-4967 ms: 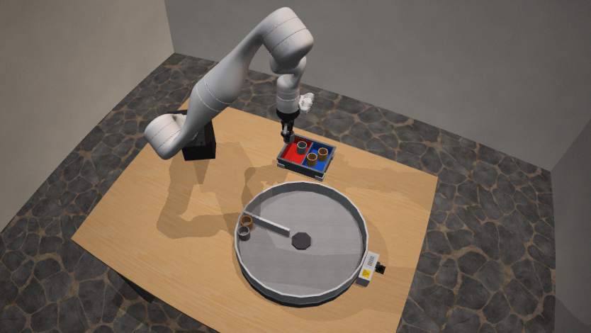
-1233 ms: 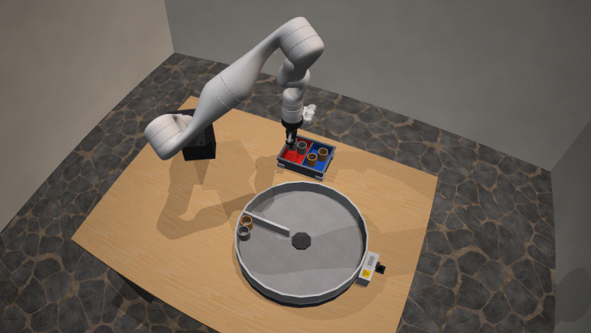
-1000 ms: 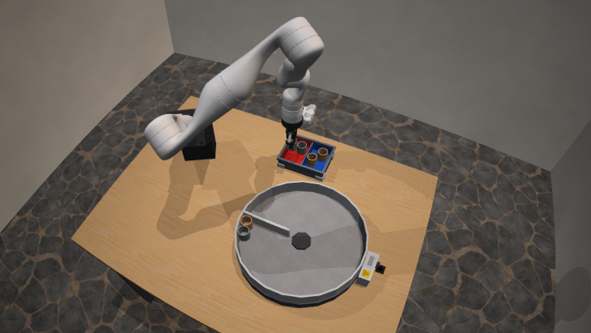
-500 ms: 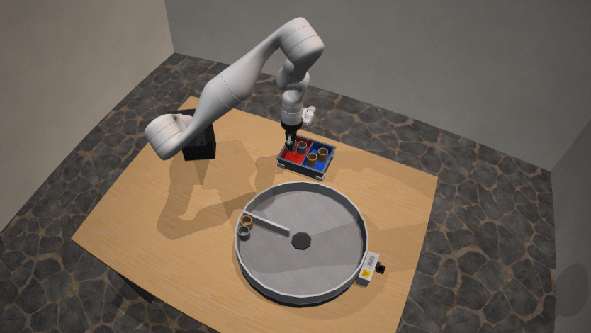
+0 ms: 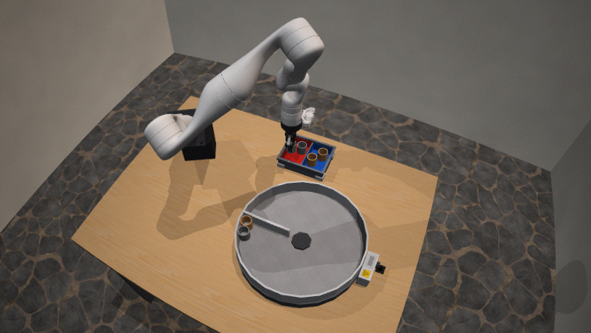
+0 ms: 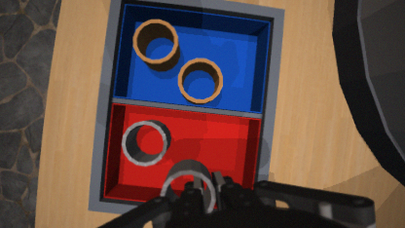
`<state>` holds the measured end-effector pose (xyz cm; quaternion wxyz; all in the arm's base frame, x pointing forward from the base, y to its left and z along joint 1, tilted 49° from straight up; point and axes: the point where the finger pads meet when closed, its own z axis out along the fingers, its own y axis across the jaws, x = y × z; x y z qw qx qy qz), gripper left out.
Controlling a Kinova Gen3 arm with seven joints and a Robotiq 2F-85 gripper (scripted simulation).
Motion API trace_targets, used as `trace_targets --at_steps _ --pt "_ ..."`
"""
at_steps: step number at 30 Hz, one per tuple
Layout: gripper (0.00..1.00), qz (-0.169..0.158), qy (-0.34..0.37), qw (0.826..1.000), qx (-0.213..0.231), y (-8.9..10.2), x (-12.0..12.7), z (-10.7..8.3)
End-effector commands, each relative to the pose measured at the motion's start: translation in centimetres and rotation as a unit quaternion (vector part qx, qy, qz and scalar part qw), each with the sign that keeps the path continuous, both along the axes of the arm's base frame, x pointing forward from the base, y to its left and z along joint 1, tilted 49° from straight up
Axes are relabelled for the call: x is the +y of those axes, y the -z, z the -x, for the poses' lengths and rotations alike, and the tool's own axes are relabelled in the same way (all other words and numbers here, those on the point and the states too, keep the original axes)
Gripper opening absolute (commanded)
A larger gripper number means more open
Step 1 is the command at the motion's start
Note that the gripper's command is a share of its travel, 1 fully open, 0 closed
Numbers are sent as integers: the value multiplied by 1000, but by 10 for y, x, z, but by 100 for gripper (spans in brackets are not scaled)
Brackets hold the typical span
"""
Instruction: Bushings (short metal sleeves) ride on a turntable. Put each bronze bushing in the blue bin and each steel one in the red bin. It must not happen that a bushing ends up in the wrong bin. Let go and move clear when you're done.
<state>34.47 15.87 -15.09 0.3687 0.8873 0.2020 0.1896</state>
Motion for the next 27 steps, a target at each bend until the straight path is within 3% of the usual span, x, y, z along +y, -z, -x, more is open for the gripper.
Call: trace_targets --at_steps 1,27 --pt "0 -2 -2 1000 -1 3 0 -3" --pt "0 -3 -2 1000 -1 11 -8 -9"
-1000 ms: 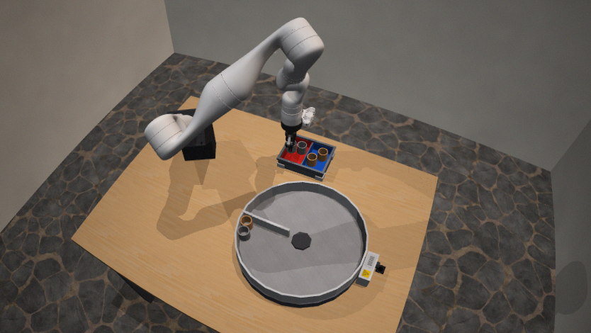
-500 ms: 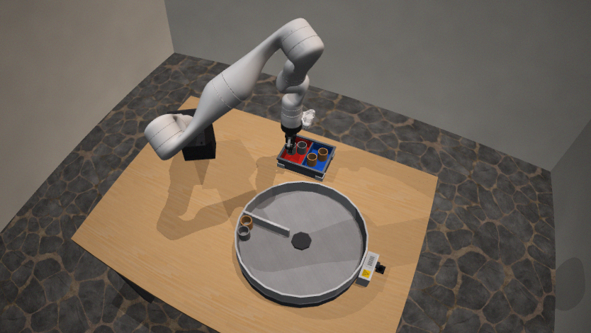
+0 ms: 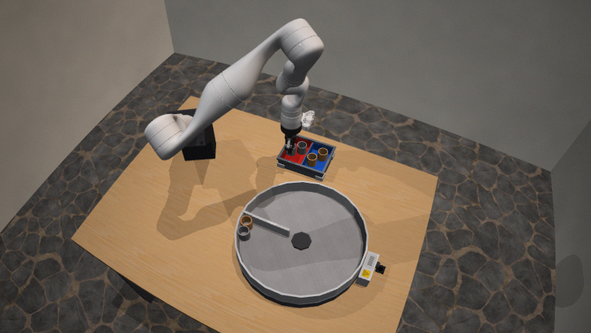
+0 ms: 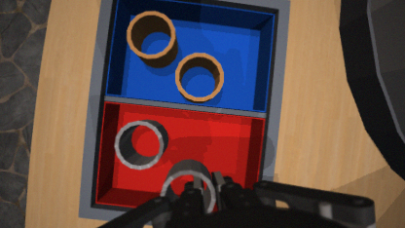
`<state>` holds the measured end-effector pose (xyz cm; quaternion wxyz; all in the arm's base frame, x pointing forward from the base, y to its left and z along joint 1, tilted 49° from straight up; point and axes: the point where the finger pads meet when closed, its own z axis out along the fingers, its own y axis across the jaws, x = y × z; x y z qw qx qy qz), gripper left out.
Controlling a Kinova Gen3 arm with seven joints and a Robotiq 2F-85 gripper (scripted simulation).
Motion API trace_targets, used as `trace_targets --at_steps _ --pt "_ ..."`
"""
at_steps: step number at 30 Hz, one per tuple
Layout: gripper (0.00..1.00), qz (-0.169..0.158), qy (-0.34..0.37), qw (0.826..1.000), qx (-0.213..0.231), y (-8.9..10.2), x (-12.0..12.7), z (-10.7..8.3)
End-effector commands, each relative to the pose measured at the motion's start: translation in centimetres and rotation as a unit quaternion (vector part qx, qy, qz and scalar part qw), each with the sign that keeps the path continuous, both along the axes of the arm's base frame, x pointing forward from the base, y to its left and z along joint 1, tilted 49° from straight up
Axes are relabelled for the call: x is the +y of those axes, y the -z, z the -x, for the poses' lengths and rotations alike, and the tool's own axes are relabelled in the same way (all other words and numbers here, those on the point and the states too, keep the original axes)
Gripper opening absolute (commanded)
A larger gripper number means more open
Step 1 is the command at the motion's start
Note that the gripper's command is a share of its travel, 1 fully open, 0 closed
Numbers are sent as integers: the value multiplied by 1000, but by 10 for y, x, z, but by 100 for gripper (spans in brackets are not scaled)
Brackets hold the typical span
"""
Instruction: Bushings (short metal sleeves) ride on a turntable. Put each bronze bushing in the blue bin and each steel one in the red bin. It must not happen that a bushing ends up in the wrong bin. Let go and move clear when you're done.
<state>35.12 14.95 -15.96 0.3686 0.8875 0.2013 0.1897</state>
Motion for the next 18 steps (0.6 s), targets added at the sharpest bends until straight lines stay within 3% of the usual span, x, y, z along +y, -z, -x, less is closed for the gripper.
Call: trace_targets --at_steps 1,18 --pt "0 -2 -3 1000 -1 3 1 -3" --pt "0 -2 -2 1000 -1 7 -5 -6"
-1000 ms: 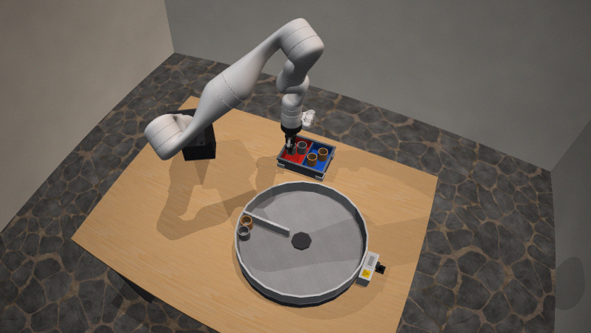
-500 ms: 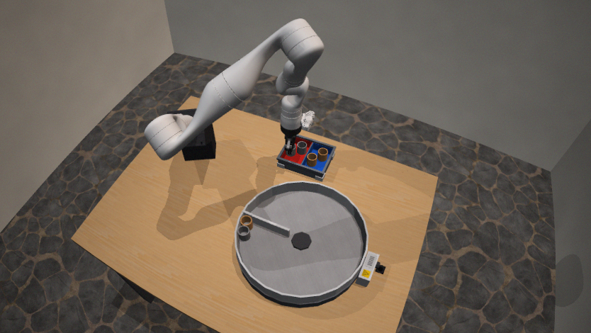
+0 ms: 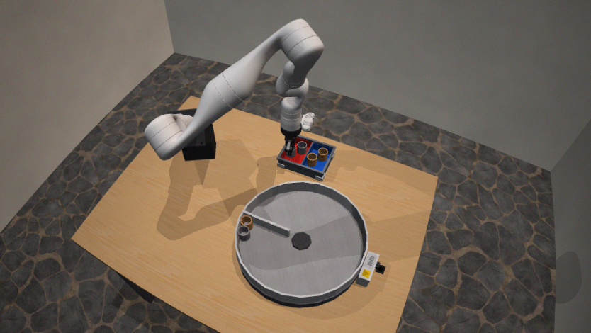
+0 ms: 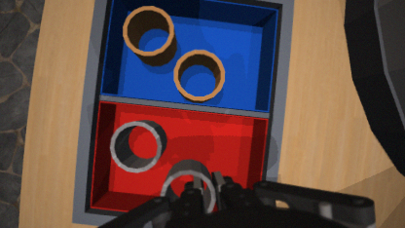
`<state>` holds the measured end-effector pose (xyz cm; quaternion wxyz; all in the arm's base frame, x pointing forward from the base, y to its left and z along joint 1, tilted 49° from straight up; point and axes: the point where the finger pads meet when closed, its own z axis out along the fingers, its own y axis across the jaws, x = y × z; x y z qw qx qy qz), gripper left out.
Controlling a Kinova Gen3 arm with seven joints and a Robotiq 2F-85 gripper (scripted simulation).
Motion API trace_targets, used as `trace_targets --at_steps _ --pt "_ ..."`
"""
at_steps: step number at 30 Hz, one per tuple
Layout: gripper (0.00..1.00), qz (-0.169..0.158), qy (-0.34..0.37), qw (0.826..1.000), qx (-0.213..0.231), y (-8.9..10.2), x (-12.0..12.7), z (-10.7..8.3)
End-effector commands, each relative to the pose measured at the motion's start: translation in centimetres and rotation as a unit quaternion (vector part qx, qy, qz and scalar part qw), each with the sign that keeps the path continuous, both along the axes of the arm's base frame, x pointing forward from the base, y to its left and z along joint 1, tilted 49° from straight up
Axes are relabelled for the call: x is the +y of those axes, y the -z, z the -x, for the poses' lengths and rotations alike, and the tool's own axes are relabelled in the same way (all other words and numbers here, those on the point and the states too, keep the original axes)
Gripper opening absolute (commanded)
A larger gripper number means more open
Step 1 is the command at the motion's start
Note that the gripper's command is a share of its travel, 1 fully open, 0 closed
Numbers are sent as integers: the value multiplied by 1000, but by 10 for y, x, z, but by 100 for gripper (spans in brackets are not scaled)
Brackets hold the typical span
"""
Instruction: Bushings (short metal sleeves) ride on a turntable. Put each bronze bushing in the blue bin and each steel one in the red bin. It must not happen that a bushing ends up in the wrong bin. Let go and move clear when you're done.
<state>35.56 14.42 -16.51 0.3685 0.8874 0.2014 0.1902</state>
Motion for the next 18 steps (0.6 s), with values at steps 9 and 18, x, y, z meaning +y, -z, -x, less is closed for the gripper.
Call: trace_targets --at_steps 9,18 --pt "0 -2 -3 1000 -1 6 -2 -4" --pt "0 -4 -4 1000 -1 9 -4 -8"
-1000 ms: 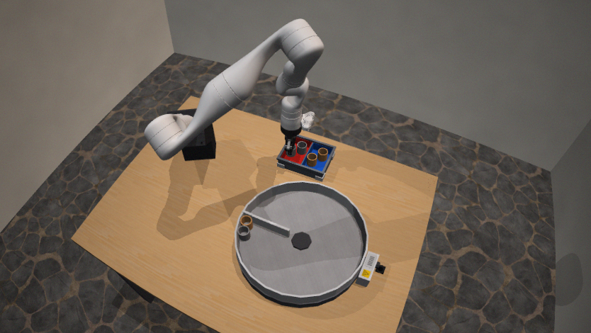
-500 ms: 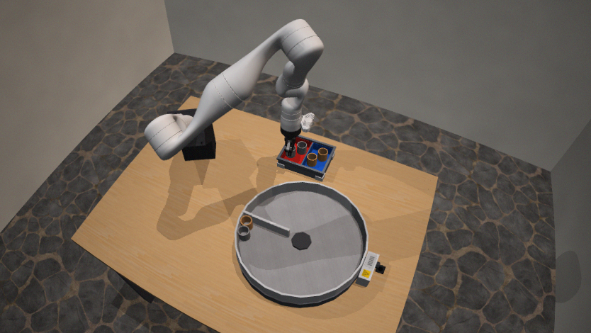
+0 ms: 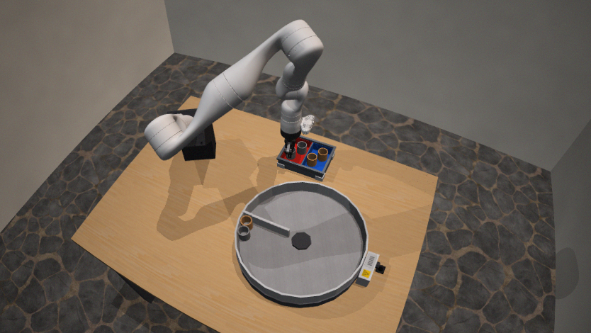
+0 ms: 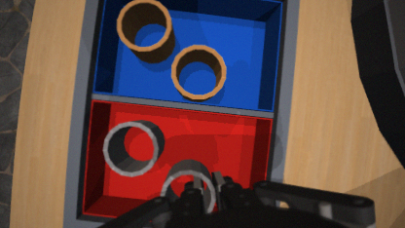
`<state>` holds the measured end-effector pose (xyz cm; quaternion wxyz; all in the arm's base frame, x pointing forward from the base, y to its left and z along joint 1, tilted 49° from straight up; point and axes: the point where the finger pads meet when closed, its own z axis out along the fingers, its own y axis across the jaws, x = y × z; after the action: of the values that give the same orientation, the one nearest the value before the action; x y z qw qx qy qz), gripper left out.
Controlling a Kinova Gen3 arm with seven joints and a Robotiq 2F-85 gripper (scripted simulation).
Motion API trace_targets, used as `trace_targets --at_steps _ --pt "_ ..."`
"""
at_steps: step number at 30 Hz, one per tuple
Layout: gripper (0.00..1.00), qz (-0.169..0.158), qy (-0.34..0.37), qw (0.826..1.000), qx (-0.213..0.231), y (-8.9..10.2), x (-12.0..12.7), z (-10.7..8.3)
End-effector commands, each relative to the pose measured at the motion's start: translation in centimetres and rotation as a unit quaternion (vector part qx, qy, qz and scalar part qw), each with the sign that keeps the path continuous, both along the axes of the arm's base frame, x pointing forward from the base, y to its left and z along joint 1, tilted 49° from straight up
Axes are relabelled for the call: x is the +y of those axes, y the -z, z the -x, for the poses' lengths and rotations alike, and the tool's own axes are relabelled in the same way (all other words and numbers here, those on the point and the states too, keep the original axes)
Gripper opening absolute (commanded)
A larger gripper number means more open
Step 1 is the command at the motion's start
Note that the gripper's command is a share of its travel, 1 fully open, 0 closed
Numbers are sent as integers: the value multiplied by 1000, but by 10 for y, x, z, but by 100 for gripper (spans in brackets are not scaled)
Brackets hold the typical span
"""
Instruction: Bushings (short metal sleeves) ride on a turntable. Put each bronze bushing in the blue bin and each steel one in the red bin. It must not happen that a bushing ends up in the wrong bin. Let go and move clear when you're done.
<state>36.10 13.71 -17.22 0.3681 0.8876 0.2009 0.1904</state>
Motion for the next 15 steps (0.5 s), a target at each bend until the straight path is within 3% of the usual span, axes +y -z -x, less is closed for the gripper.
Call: trace_targets --at_steps 1,15 --pt "0 -3 -4 1000 -1 2 3 -2" --pt "0 -3 -4 1000 -1 1 0 0"
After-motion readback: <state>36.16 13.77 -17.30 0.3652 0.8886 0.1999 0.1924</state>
